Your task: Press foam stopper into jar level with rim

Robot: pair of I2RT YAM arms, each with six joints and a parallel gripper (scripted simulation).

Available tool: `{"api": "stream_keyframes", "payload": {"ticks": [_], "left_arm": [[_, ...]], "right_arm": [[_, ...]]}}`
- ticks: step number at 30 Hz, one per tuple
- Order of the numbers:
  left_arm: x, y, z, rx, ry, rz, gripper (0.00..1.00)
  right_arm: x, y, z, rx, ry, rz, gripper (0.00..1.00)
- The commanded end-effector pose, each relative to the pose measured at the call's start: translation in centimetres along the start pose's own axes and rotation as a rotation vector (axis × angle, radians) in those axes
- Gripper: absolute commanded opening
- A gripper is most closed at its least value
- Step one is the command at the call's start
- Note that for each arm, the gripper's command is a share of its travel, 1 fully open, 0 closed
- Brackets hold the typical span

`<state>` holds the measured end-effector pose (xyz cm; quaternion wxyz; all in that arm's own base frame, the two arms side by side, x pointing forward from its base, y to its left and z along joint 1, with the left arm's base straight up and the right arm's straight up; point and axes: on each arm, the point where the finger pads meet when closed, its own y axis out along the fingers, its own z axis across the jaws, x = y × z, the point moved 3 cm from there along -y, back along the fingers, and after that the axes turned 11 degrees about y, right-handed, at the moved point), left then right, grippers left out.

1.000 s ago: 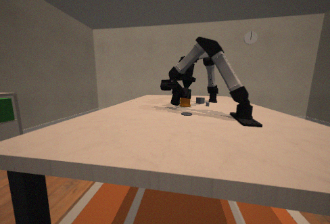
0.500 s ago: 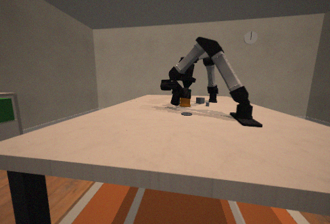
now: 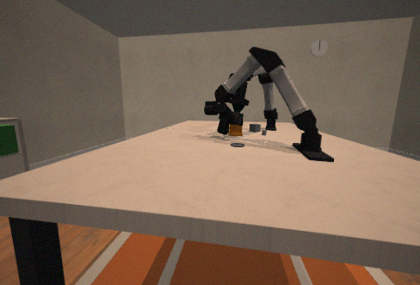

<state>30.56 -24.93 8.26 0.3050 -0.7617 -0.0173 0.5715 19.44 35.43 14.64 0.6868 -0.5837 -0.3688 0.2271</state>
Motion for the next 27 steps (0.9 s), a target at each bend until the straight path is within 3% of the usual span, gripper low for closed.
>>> {"api": "stream_keyframes", "payload": {"ticks": [1, 27], "left_arm": [[-1.16, -1.31, -1.29, -0.035, 0.047, 0.012, 0.64], [-1.16, -1.31, -1.29, -0.035, 0.047, 0.012, 0.64]], "right_arm": [[-0.72, 1.38, -0.3, -0.009, -0.004, 0.037, 0.0], [-0.91, 2.21, -0.25, -0.008, -0.006, 0.037, 0.0]]}}
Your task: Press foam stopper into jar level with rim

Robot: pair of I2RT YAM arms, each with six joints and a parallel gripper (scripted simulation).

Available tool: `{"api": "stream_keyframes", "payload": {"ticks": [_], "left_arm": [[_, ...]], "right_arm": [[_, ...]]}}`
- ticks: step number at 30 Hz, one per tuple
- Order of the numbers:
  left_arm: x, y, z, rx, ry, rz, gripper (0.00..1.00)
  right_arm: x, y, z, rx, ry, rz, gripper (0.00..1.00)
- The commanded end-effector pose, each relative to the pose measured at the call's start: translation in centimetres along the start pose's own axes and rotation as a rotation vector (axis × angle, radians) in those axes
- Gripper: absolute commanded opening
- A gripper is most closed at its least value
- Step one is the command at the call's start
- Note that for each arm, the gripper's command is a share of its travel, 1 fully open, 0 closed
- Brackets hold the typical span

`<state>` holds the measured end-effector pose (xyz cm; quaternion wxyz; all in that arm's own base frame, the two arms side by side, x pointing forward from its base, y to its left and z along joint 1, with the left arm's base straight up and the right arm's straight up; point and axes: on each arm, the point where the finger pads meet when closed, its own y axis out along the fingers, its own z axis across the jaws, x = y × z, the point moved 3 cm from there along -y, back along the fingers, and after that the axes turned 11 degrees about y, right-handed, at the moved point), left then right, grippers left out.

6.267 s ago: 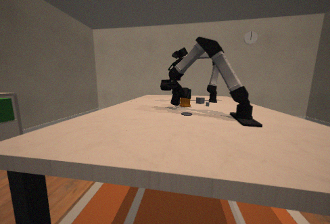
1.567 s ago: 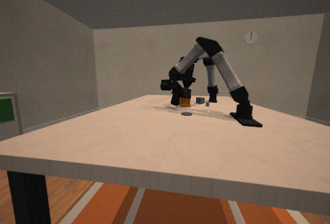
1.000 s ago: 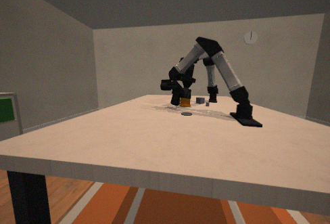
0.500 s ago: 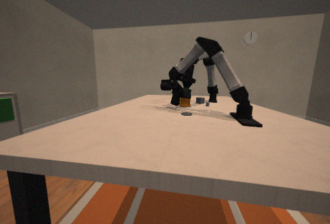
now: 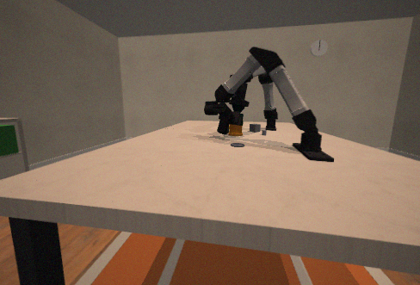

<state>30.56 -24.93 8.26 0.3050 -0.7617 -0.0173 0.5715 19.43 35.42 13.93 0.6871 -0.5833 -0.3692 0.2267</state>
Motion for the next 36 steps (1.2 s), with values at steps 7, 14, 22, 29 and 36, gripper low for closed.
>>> {"api": "stream_keyframes", "payload": {"ticks": [7, 14, 22, 29, 36], "left_arm": [[-1.2, -1.3, -1.3, -0.035, 0.047, 0.012, 0.64], [-1.2, -1.3, -1.3, -0.035, 0.047, 0.012, 0.64], [-1.2, -1.3, -1.3, -0.035, 0.047, 0.012, 0.64], [-1.2, -1.3, -1.3, -0.035, 0.047, 0.012, 0.64], [-1.2, -1.3, -1.3, -0.035, 0.047, 0.012, 0.64]], "right_arm": [[-0.9, 1.9, -0.2, -0.009, -0.006, 0.043, 0.0], [-1.2, 2.1, -0.2, -0.01, -0.007, 0.055, 0.0], [0.0, 0.3, 0.0, -0.004, -0.008, 0.026, 0.0], [0.4, -0.9, 0.1, -0.002, -0.009, 0.019, 0.0], [0.8, -2.6, 0.3, 0.005, -0.01, -0.013, 0.0]]}}
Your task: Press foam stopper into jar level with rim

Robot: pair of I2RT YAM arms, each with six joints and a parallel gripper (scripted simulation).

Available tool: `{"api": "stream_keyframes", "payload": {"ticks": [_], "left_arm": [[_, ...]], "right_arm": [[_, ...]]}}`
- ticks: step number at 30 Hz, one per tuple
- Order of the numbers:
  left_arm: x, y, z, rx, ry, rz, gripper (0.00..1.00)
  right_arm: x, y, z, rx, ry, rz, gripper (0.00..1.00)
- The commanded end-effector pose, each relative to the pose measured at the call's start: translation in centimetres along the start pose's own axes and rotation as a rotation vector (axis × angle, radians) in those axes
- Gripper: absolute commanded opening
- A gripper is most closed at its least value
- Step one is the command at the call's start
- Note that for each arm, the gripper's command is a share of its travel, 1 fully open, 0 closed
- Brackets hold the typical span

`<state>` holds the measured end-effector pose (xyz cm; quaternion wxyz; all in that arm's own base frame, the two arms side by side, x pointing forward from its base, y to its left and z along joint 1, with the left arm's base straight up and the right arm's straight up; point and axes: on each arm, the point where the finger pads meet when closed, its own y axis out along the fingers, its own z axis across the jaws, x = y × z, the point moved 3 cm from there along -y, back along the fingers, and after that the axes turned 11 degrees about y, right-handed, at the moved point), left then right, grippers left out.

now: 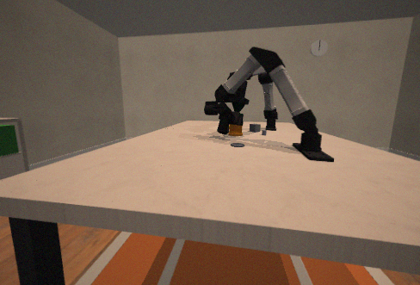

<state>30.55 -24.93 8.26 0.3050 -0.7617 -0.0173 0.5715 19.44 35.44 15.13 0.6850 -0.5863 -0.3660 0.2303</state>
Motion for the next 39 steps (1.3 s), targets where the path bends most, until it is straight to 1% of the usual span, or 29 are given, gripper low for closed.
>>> {"api": "stream_keyframes", "payload": {"ticks": [1, 2, 4, 5, 7, 8, 10, 11, 15, 16, 17, 22, 23, 24, 27, 32, 33, 34, 35, 36, 39], "left_arm": [[-1.2, -1.3, -1.3, -0.035, 0.047, 0.012, 0.64], [-1.2, -1.3, -1.3, -0.035, 0.047, 0.012, 0.64], [-1.2, -1.3, -1.3, -0.035, 0.047, 0.012, 0.64], [-1.2, -1.3, -1.3, -0.035, 0.047, 0.012, 0.64], [-1.2, -1.3, -1.3, -0.035, 0.047, 0.012, 0.64], [-1.2, -1.3, -1.3, -0.035, 0.047, 0.012, 0.64], [-1.2, -1.3, -1.3, -0.035, 0.047, 0.012, 0.64], [-1.2, -1.3, -1.3, -0.035, 0.047, 0.012, 0.64], [-1.2, -1.3, -1.3, -0.035, 0.047, 0.012, 0.64], [-1.2, -1.3, -1.3, -0.035, 0.047, 0.012, 0.64], [-1.2, -1.3, -1.3, -0.035, 0.047, 0.012, 0.64], [-1.2, -1.3, -1.3, -0.035, 0.047, 0.012, 0.64], [-1.2, -1.3, -1.3, -0.035, 0.047, 0.012, 0.64], [-1.2, -1.3, -1.3, -0.035, 0.047, 0.012, 0.64], [-1.2, -1.3, -1.3, -0.035, 0.047, 0.012, 0.64], [-1.2, -1.3, -1.3, -0.035, 0.047, 0.012, 0.64], [-1.2, -1.3, -1.3, -0.035, 0.047, 0.012, 0.64], [-1.2, -1.3, -1.3, -0.035, 0.047, 0.012, 0.64], [-1.2, -1.3, -1.3, -0.035, 0.046, 0.012, 0.64], [-1.1, -1.3, -1.3, -0.035, 0.046, 0.012, 0.64], [-1.1, -1.3, -1.3, -0.035, 0.046, 0.012, 0.64]], "right_arm": [[0.5, -1.5, 0.2, 0.007, -0.01, -0.021, 0.0], [0.7, -2.4, 0.3, 0.011, -0.01, -0.041, 0.0], [0.7, -2.4, 0.3, 0.01, -0.01, -0.037, 0.0], [0.8, -2.9, 0.3, 0.013, -0.011, -0.046, 0.0], [0.8, -2.2, 0.3, 0.008, -0.011, -0.019, 0.0], [0.9, -2.6, 0.4, 0.01, -0.011, -0.027, 0.0], [0.9, -2.3, 0.4, 0.007, -0.012, -0.011, 0.0], [1.0, -2.8, 0.4, 0.009, -0.012, -0.022, 0.0], [1.0, -2.5, 0.4, 0.007, -0.012, -0.008, 0.0], [1.2, -4.0, 0.3, 0.011, -0.006, -0.041, 0.0], [1.2, -4.5, 0.5, 0.016, -0.013, -0.051, 0.0], [1.3, -5.0, 0.6, 0.018, -0.014, -0.055, 0.0], [1.3, -4.3, 0.6, 0.015, -0.014, -0.037, 0.0], [1.3, -4.2, 0.6, 0.014, -0.014, -0.035, 0.0], [1.4, -5.0, 0.7, 0.019, -0.016, -0.054, 0.0], [1.4, -5.3, 0.7, 0.021, -0.017, -0.062, 0.0], [1.3, -3.8, 0.4, 0.011, -0.008, -0.029, 0.0], [1.6, -3.6, 0.8, 0.015, -0.017, -0.031, 0.0], [1.2, -3.3, 0.7, 0.013, -0.017, -0.022, 0.0], [0.9, -3.8, 0.7, 0.013, -0.018, -0.021, 0.0], [0.8, -3.9, 0.7, 0.015, -0.019, -0.027, 0.0]]}}
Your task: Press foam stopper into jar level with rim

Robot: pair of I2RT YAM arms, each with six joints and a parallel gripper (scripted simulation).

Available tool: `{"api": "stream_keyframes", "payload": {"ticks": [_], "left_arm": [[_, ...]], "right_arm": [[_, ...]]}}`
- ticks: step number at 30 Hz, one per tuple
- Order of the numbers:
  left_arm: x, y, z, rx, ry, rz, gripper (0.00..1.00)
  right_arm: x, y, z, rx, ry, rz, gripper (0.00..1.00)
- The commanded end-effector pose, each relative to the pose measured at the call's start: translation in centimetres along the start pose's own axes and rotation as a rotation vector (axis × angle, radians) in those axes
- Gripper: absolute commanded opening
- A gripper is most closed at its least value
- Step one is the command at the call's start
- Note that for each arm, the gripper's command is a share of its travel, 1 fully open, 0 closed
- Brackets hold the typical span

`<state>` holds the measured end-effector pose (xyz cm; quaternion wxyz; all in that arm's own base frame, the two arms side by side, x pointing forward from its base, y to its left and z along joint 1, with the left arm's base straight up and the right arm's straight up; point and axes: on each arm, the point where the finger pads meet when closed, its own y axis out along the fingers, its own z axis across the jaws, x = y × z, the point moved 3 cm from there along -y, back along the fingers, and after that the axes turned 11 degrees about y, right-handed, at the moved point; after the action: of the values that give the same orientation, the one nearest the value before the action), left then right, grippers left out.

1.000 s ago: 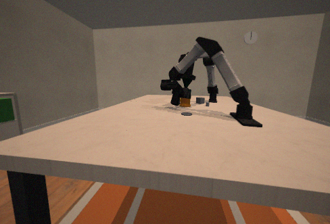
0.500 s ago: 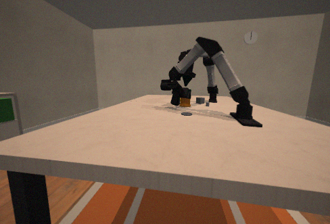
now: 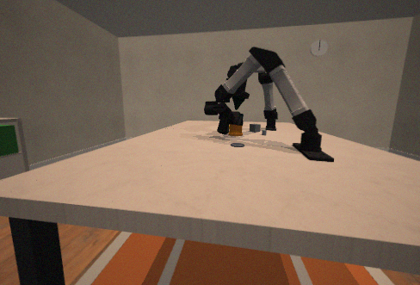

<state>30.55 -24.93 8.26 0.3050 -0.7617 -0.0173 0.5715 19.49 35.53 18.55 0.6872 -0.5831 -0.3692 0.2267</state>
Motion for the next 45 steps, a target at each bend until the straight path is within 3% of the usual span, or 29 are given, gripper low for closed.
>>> {"api": "stream_keyframes", "payload": {"ticks": [1, 25, 29, 40, 45], "left_arm": [[-1.1, -1.3, -1.3, -0.035, 0.046, 0.012, 0.64], [-1.1, -1.3, -1.3, -0.035, 0.046, 0.012, 0.64], [-1.1, -1.3, -1.3, -0.035, 0.046, 0.012, 0.64], [-1.1, -1.3, -1.3, -0.035, 0.046, 0.012, 0.64], [-1.1, -1.3, -1.3, -0.035, 0.046, 0.012, 0.64]], "right_arm": [[-0.2, -0.6, 0.5, 0.012, -0.019, -0.014, 0.0], [-0.9, 2.5, 0.2, 0.01, -0.013, -0.027, 0.0], [0.2, 1.5, 0.4, 0.017, -0.013, -0.065, 0.0], [-1.3, 4.0, 0.0, 0.002, -0.012, 0.009, 0.0], [-0.2, 3.1, 0.1, 0.008, -0.006, -0.031, 0.0]]}}
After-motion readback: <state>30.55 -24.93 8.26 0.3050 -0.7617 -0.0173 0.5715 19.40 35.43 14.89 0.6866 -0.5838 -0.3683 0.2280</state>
